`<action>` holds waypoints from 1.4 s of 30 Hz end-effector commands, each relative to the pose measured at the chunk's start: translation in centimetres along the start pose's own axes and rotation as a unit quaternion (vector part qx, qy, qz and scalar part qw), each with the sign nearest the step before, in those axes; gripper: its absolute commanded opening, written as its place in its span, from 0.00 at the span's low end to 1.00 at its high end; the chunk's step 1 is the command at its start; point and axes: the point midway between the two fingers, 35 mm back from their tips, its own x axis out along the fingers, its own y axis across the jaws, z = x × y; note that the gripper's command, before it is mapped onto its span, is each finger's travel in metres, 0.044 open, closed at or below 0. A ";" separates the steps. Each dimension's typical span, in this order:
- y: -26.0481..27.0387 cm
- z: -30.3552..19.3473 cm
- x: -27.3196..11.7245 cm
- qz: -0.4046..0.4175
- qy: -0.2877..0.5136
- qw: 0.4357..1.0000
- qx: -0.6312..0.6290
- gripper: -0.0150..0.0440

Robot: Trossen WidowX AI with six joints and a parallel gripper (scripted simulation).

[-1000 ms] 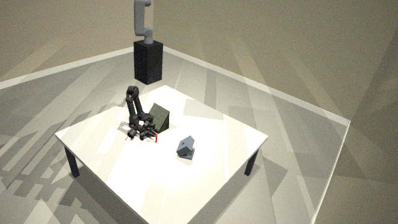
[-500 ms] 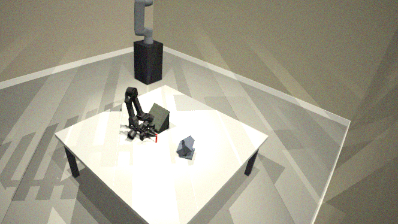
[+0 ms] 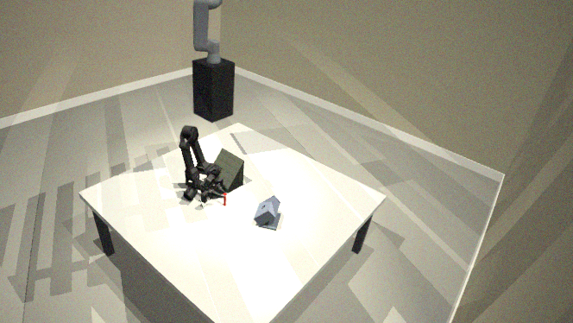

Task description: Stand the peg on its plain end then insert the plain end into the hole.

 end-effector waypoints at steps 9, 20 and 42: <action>0.0 0.0 0.0 0.000 0.000 1.000 0.000 0.47; 0.0 0.0 0.0 0.000 0.000 1.000 0.000 0.88; -0.1 6.9 2.5 0.089 0.011 0.995 -0.046 1.00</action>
